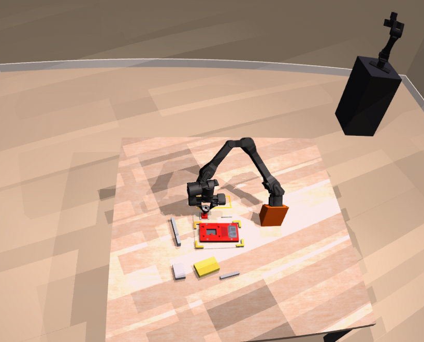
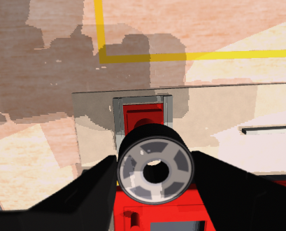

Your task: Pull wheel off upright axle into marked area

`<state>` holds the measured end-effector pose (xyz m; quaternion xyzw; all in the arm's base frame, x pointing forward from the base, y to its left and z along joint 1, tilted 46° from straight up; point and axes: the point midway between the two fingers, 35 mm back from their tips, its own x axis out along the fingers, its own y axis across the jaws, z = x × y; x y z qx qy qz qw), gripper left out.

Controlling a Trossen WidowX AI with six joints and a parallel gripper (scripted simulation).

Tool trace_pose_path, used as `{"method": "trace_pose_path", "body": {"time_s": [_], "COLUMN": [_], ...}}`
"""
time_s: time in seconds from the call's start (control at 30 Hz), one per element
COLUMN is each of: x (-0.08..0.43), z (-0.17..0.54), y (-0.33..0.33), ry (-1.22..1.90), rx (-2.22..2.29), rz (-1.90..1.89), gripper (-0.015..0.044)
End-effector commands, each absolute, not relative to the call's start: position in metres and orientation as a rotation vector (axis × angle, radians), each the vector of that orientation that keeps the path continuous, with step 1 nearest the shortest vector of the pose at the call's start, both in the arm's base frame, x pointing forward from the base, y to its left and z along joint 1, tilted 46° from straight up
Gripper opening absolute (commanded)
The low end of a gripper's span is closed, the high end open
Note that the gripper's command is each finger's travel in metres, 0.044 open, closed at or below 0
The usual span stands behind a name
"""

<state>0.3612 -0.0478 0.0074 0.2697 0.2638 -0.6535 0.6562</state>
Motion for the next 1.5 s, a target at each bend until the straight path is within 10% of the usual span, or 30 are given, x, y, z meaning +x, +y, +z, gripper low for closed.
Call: {"method": "trace_pose_path", "body": {"time_s": [0.0,1.47], "x": [0.362,0.303], "z": [0.010,0.087], "y": [-0.044,-0.102], "ry": [0.597,0.597], "rx": [0.613,0.609], "rz": [-1.478,-1.480], "gripper": [0.0000,0.0000]}}
